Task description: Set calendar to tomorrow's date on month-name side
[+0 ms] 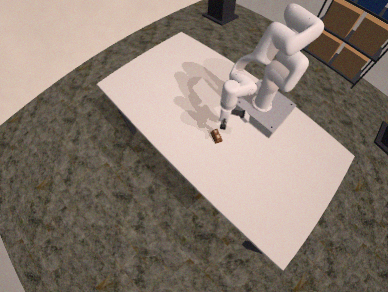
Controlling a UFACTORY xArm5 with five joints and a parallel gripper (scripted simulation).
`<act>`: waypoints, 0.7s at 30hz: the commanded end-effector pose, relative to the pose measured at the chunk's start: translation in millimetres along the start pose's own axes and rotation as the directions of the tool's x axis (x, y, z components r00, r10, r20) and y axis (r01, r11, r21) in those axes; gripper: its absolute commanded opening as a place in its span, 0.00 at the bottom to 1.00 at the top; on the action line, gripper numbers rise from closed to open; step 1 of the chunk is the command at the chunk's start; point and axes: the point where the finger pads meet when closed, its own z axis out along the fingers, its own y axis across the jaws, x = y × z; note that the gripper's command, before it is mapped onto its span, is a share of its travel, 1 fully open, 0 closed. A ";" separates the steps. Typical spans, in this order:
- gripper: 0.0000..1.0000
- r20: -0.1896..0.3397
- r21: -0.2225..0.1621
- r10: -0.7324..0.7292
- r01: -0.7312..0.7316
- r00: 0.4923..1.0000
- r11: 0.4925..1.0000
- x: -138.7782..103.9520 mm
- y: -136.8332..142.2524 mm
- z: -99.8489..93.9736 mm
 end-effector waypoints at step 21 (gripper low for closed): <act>1.00 0.004 -0.004 0.000 0.000 1.000 1.000 -2.8 2.7 17.0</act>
